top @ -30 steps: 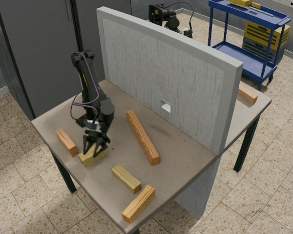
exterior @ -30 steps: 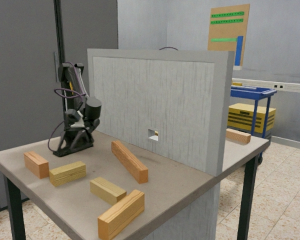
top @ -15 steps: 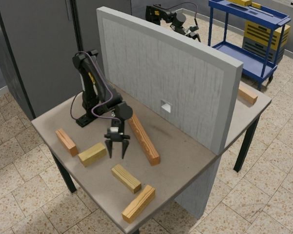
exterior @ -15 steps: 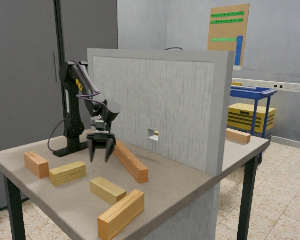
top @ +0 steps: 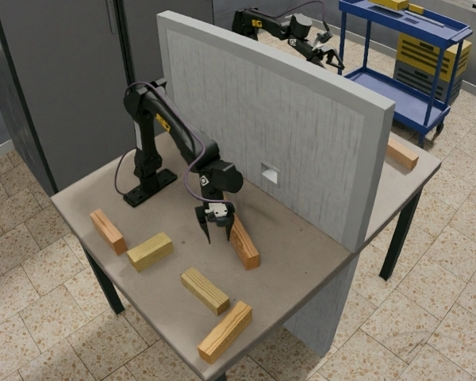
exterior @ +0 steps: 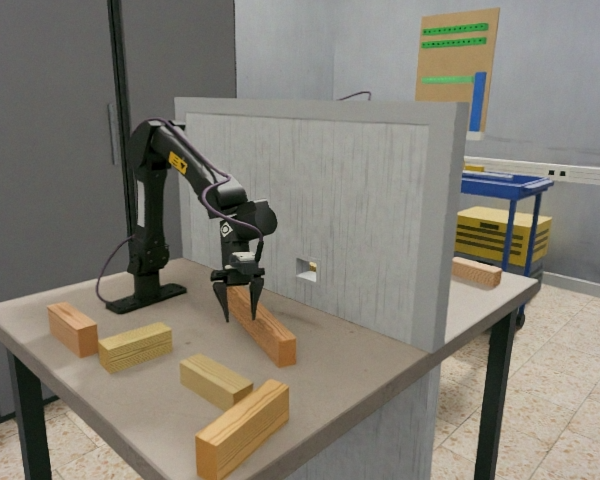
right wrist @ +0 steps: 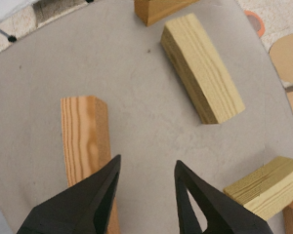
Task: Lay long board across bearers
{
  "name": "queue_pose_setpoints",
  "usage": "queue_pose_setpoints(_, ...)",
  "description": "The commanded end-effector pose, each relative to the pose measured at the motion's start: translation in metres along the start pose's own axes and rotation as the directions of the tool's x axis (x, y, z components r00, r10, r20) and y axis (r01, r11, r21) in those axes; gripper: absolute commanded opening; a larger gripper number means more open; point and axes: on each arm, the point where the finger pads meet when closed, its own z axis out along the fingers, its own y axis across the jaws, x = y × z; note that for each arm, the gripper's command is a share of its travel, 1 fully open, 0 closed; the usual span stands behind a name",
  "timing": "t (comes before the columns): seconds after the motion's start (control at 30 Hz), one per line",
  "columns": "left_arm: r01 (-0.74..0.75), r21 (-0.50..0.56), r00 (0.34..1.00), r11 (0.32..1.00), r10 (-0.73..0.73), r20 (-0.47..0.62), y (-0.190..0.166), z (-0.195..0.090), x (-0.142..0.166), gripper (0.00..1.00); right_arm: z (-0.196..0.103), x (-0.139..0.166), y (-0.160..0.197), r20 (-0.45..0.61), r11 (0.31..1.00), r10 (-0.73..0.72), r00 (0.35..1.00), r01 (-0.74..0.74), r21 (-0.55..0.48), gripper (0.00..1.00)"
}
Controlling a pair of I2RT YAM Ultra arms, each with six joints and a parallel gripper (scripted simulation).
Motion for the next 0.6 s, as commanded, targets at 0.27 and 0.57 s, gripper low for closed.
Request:
queue_pose_setpoints(0.27,-0.043,0.041,0.974,0.998,0.032,0.226,0.01,0.01,-0.05,1.0,-0.032,0.055,0.035,-0.297,0.994,-0.106,0.949,0.093,-0.058,0.52)
queue_pose_setpoints(0.57,-0.091,0.032,0.935,0.995,0.074,0.346,0.021,0.008,-0.078,1.0,-0.062,0.092,0.047,-0.463,0.987,-0.16,0.872,0.135,-0.087,0.52)
